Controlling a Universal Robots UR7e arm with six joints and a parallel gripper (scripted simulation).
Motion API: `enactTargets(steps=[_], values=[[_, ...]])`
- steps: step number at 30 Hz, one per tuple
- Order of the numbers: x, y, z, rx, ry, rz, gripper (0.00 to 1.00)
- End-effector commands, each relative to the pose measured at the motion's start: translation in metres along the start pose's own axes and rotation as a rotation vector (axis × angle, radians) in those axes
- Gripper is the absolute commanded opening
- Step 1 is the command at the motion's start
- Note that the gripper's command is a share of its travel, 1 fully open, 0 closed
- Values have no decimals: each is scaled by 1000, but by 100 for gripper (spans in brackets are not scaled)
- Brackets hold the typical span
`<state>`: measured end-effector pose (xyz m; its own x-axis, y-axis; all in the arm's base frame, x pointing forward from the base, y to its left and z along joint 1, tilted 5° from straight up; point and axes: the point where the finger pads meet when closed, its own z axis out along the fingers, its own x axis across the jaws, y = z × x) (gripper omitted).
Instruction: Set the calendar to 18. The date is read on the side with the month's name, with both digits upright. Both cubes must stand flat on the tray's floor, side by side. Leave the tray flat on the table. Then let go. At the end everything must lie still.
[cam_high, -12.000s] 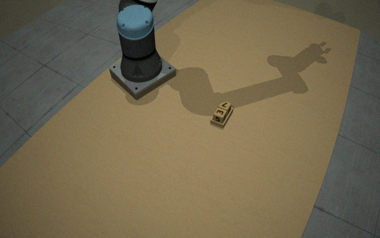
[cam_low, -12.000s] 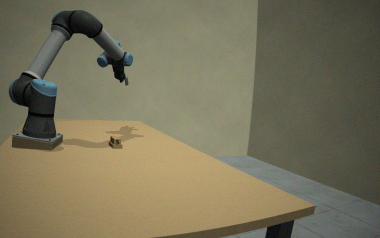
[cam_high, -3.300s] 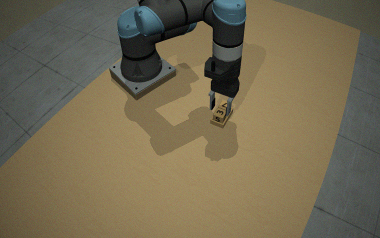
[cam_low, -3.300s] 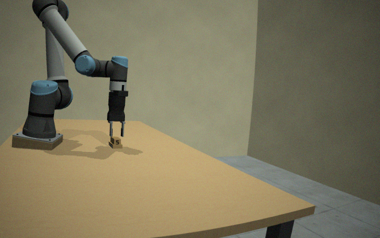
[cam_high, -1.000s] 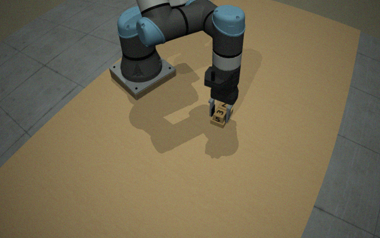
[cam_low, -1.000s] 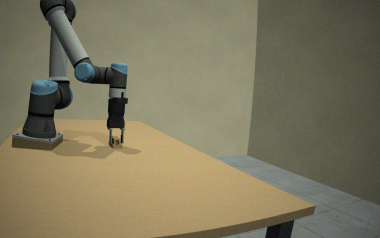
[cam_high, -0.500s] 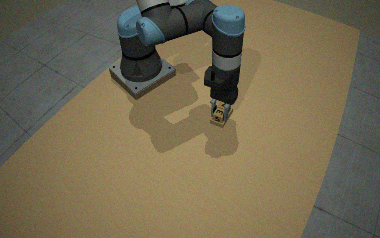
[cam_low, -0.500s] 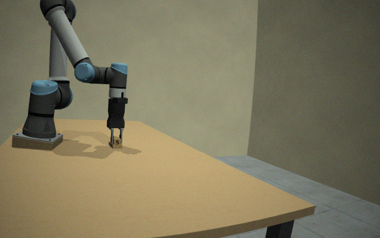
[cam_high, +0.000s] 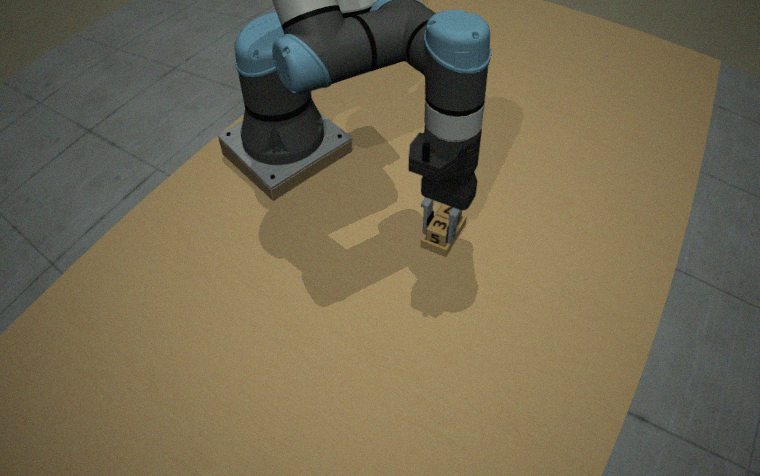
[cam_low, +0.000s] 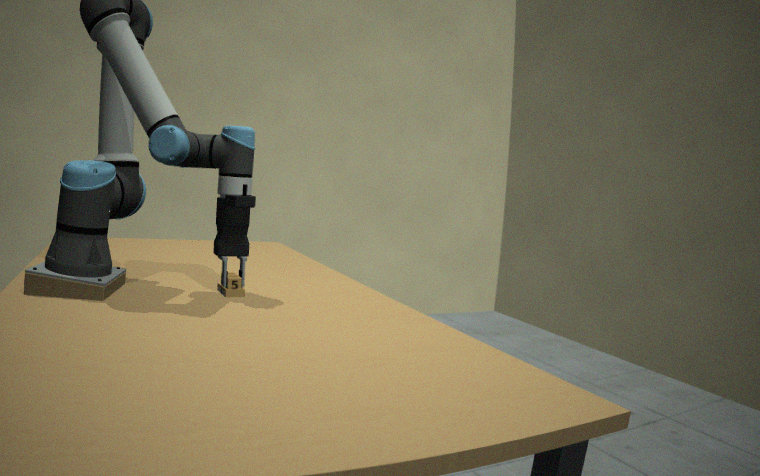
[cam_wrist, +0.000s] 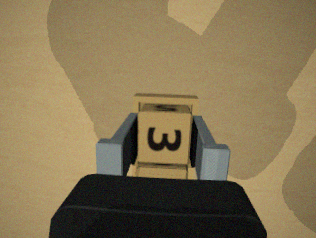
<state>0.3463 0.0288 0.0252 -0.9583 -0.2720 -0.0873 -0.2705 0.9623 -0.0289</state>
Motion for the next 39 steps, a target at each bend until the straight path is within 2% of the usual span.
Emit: enactTargets(steps=[1,16,21,29,31,39], values=[[0,0,0,0,-1,0,60],[0,0,-1,0,-1,0,60],[0,0,-6,0,-1,0,60],[0,0,-33,0,-1,0,60],[0,0,-33,0,-1,0,60],[0,0,-73,0,-1,0,60]])
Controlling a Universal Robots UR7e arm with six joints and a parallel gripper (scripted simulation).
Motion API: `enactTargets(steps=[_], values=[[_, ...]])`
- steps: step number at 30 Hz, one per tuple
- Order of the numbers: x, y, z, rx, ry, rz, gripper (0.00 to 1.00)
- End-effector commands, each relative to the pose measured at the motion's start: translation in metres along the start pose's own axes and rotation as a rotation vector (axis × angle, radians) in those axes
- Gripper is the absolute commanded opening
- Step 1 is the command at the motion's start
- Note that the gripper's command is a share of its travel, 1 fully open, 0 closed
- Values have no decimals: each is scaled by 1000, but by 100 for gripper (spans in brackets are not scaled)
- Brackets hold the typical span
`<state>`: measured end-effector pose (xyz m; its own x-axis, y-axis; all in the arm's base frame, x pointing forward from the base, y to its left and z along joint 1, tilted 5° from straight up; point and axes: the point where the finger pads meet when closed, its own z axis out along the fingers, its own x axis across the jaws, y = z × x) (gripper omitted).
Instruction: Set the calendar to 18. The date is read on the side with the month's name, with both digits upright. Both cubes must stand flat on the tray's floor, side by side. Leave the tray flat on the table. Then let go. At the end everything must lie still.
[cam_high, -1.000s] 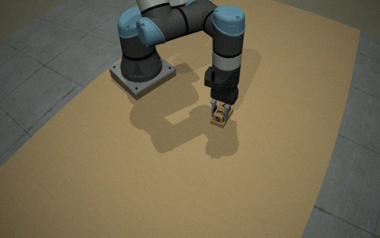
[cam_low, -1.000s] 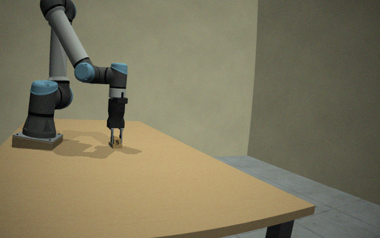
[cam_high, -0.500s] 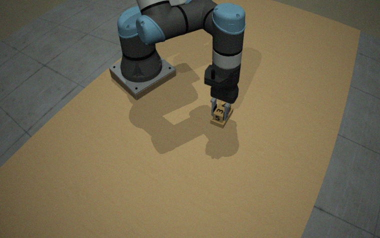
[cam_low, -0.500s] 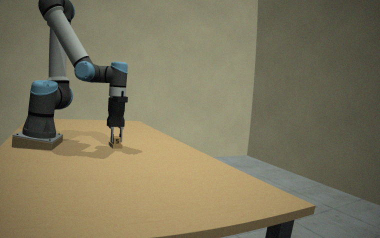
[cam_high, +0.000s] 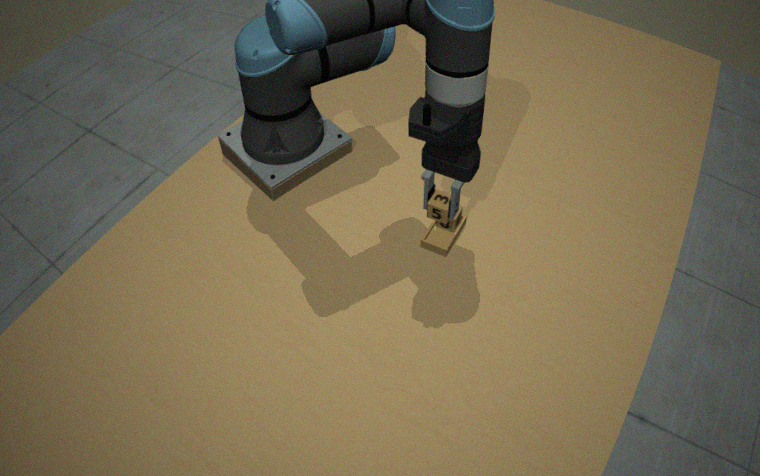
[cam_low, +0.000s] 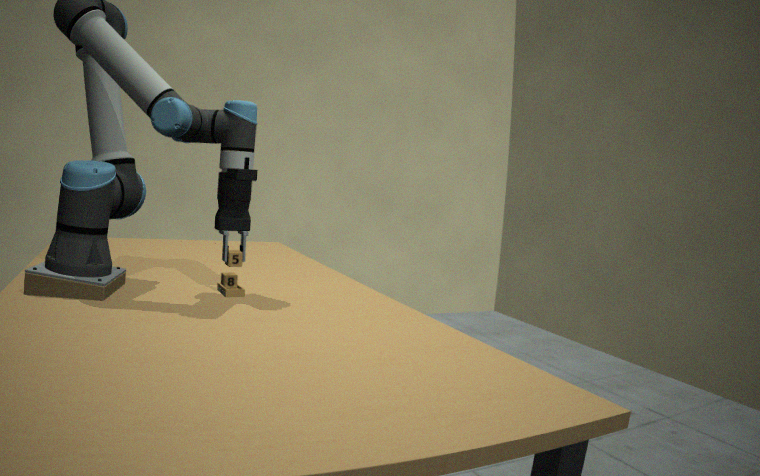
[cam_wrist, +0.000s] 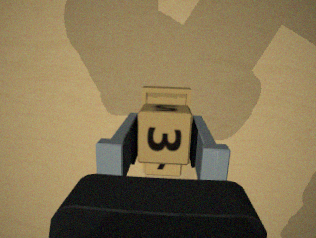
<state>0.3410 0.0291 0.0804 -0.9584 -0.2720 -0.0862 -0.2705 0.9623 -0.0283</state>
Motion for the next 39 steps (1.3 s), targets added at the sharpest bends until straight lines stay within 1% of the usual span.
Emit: enactTargets(steps=[1,4,7,13,28,34,39], values=[[0,0,-22,1,-2,0,60],[0,0,-34,1,-2,0,60],[0,0,-41,1,-2,0,60],[0,0,-45,1,-2,0,60],[-1,1,-45,1,-2,-11,60],[-2,7,-44,1,-2,-100,60],[-5,19,-43,1,-1,-260,60]])
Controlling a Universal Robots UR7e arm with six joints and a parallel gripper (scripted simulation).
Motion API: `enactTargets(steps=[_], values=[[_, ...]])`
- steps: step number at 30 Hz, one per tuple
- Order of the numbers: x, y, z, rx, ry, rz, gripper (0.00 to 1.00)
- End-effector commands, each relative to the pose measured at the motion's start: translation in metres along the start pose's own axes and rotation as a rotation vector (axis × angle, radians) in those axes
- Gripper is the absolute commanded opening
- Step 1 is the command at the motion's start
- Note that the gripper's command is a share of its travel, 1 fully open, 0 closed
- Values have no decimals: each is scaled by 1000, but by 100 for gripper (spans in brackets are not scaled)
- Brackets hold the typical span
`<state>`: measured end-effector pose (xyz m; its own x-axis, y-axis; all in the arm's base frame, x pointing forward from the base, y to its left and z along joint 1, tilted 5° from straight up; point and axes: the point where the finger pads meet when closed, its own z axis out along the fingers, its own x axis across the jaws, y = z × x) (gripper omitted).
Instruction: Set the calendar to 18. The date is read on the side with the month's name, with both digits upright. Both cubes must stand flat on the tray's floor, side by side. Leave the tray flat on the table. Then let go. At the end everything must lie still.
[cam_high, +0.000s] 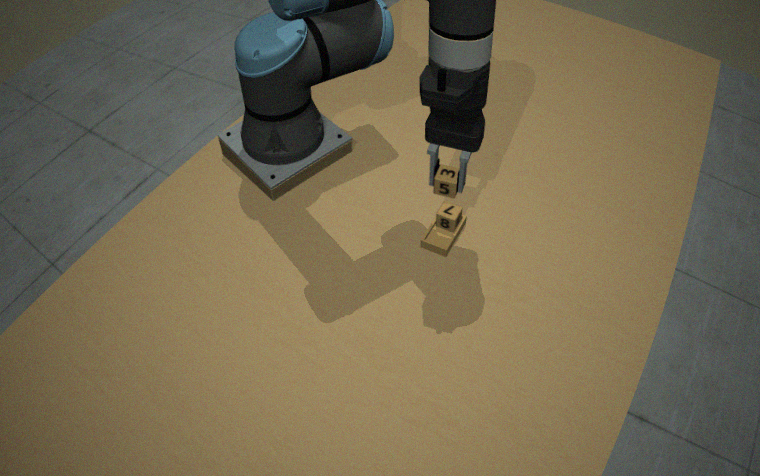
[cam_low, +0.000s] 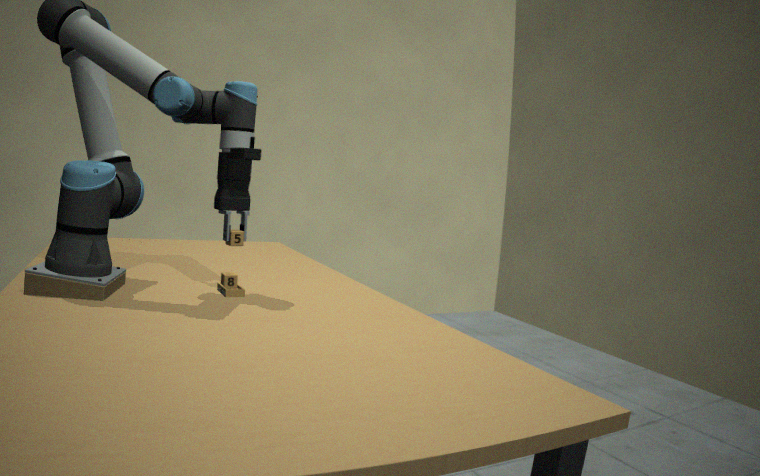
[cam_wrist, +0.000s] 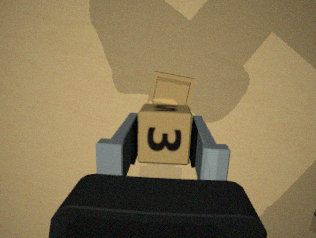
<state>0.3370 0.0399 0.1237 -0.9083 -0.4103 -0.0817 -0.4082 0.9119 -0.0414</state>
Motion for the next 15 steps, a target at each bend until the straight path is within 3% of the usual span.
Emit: enactTargets(steps=[1,4,15], values=[[-4,11,1,0,-1,-154,60],[-5,14,1,0,-1,-197,60],[-14,46,4,0,0,-610,60]])
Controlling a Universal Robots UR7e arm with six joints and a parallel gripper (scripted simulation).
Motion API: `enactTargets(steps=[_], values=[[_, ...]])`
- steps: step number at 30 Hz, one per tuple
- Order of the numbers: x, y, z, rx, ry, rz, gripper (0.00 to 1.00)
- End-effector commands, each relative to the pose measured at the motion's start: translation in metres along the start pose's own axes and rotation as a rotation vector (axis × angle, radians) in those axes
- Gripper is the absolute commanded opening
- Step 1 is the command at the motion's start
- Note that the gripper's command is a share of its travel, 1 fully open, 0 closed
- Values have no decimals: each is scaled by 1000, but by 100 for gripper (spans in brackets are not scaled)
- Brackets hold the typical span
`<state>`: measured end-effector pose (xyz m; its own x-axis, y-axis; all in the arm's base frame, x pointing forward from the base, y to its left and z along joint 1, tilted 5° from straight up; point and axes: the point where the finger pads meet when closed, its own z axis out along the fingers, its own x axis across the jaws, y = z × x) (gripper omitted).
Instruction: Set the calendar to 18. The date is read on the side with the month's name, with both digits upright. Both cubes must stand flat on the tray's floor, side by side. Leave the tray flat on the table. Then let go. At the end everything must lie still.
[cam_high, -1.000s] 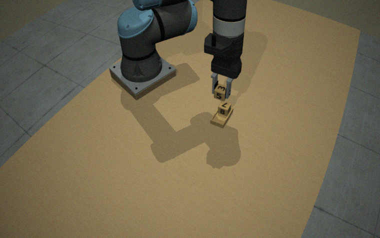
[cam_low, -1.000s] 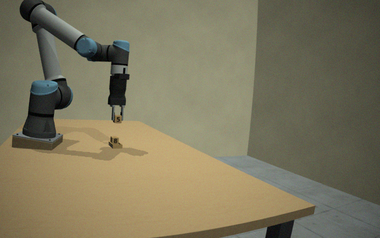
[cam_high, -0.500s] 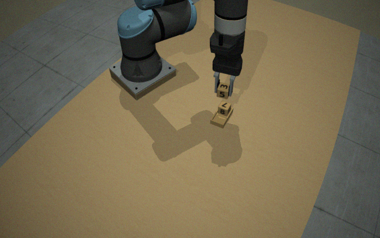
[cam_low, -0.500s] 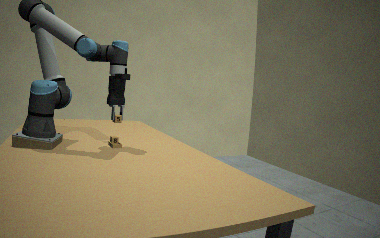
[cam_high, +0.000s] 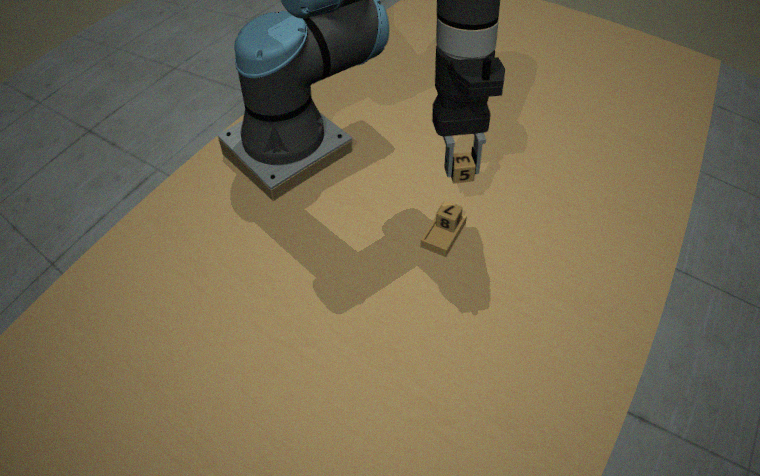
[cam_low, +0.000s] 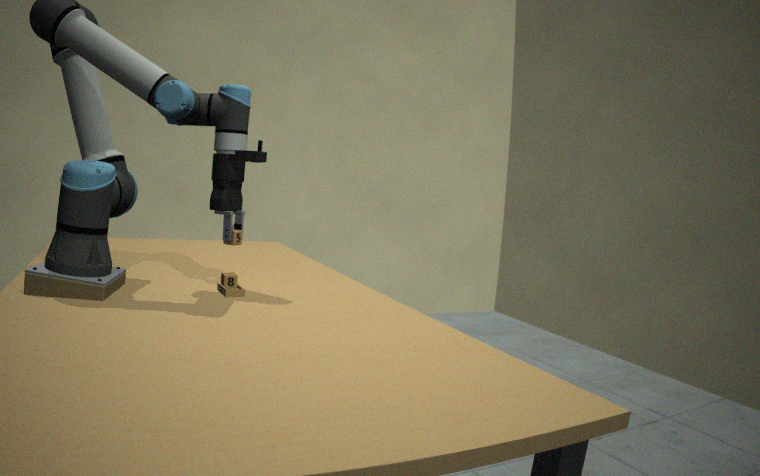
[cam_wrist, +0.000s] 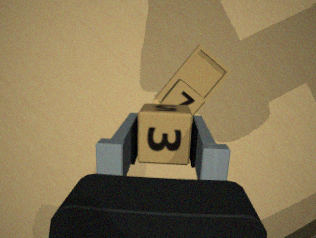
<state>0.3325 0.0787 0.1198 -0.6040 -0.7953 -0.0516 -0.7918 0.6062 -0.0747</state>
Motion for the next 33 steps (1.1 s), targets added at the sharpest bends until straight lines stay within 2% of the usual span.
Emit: enactTargets(steps=[1,4,6,9,21,33], values=[[-9,11,1,1,-1,-169,60],[-15,18,1,1,0,-279,60],[-15,18,1,1,0,-279,60],[-22,29,2,1,0,-435,60],[-38,60,4,2,0,-826,60],[-41,68,5,2,0,-927,60]])
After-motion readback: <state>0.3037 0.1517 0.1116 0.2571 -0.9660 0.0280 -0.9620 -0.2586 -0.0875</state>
